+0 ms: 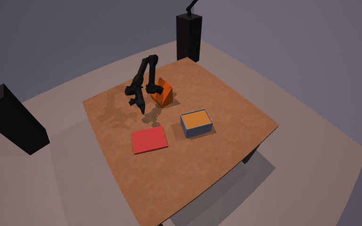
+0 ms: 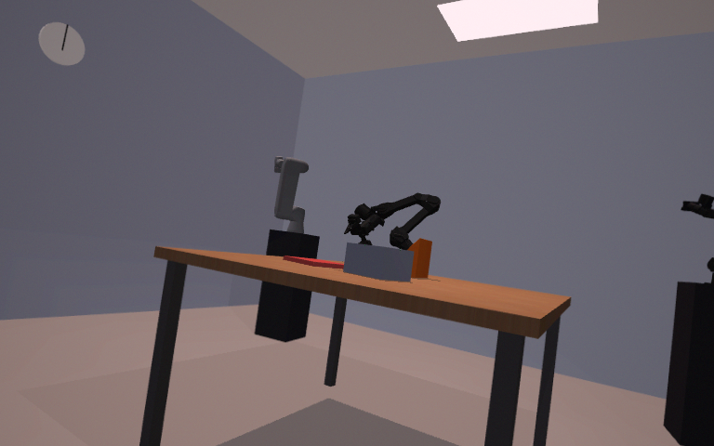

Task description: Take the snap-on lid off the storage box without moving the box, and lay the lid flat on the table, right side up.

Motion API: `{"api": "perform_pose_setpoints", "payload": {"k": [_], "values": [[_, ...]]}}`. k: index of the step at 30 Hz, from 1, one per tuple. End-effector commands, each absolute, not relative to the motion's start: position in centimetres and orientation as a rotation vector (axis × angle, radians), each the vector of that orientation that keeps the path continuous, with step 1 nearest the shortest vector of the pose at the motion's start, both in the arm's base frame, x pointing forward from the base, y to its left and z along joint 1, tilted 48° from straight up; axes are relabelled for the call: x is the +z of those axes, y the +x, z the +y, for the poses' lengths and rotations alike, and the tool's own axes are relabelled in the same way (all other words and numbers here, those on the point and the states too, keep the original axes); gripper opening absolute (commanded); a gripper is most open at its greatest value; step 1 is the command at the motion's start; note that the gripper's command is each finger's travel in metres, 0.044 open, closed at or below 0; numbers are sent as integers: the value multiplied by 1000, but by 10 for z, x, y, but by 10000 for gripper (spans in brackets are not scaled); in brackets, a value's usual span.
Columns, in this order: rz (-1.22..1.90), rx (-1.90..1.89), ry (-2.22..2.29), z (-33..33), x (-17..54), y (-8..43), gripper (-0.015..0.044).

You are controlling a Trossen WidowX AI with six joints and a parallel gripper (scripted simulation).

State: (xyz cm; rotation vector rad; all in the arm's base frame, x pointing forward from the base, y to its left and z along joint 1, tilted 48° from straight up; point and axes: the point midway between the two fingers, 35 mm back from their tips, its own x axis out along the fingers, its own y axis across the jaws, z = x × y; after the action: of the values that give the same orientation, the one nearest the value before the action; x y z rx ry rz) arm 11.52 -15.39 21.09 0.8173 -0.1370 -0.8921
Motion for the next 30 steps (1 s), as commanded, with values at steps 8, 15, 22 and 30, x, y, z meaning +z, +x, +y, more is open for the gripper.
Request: {"api": "perform_pose_setpoints", "payload": {"k": [8,15,22,30], "values": [[-151,-890,815,-134,227,109,440],[-151,-890,815,-136,223,110,440],[-151,-890,815,-136,223,110,440],[-151,-890,815,-136,223,110,440]]}}
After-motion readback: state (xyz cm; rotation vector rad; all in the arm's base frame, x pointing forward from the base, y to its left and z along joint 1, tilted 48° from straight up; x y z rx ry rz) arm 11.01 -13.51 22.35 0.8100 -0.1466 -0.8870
